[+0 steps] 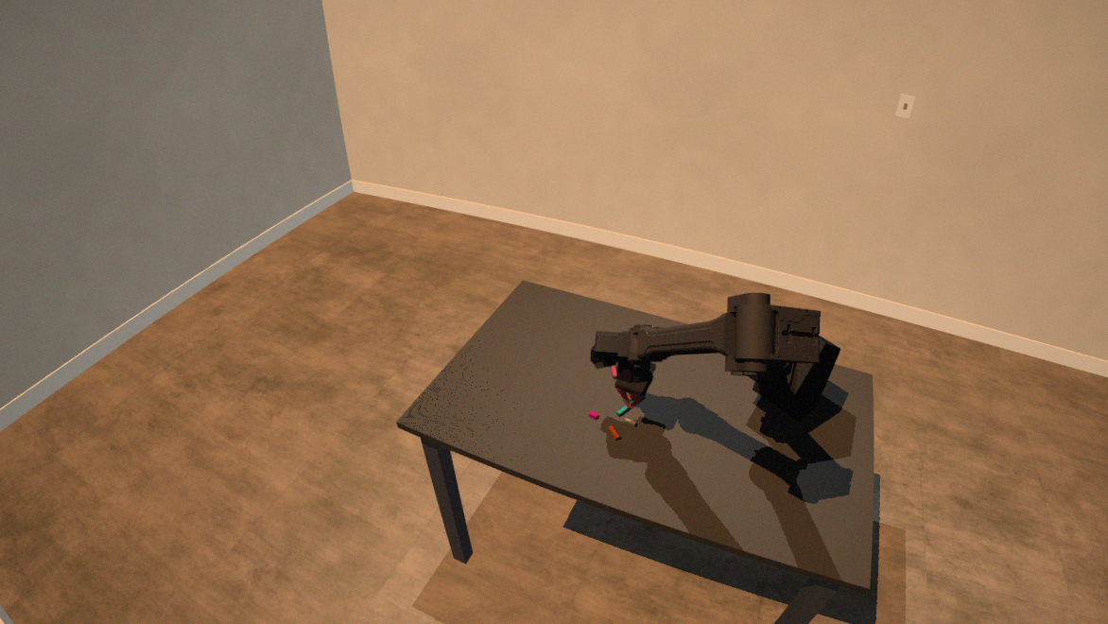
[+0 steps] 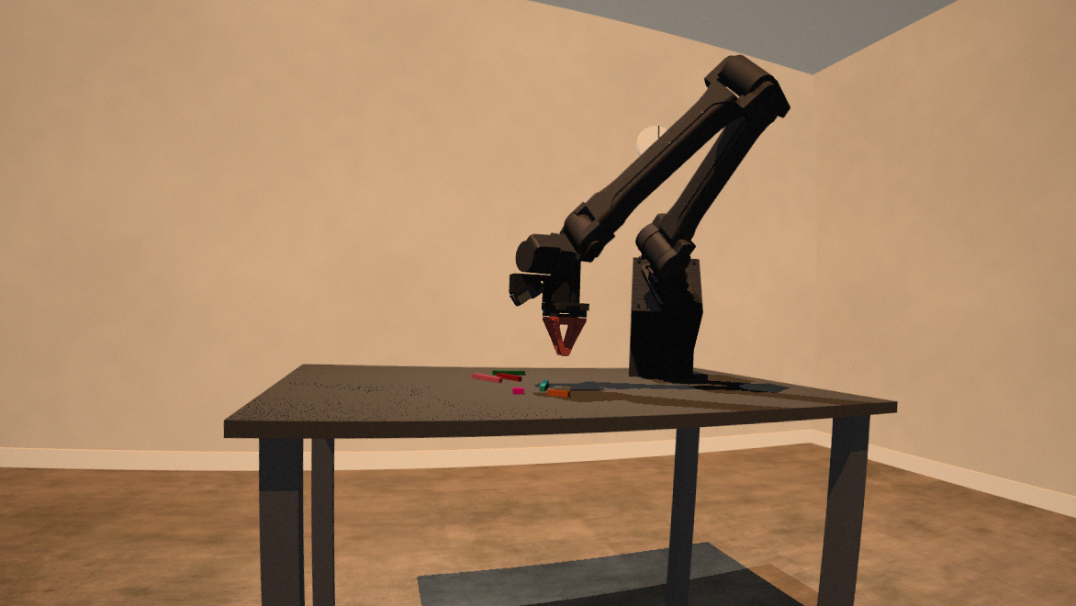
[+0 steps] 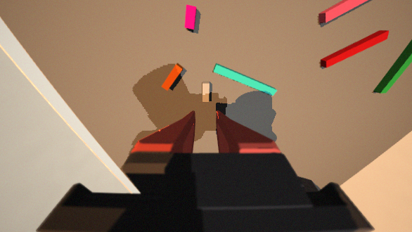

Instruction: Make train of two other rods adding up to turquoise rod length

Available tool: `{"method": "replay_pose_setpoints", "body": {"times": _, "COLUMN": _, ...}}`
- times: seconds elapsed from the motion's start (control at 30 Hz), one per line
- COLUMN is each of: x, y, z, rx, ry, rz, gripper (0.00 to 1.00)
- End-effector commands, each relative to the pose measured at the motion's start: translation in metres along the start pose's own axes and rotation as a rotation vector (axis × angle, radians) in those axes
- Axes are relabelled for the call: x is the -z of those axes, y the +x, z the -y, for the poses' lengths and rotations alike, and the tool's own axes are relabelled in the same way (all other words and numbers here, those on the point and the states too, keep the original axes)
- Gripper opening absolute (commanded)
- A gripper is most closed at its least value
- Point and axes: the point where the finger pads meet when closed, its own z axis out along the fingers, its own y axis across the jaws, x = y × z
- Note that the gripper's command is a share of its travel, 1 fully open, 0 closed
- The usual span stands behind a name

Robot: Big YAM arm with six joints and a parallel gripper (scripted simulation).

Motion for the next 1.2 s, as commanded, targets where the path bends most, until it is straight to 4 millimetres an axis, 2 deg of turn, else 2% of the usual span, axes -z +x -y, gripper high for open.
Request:
{"method": "replay_pose_setpoints", "body": {"times": 0.0, "x": 0.0037, "y": -0.0021, "z": -0.0023, "rx": -0.003, "ry": -0.002, "rz": 0.022, "gripper": 0.24}}
{"method": "replay_pose_setpoints", "body": {"times": 0.87, "x": 0.0033, "y": -0.0023, "z": -0.0029, "rx": 0.000, "ry": -0.003, "rz": 0.022, "gripper": 0.24}}
{"method": "replay_pose_setpoints", "body": {"times": 1.17, "x": -0.0062, "y": 0.0025, "z": 0.0008, "rx": -0.013, "ry": 0.001, "rz": -0.002, "gripper": 0.24}}
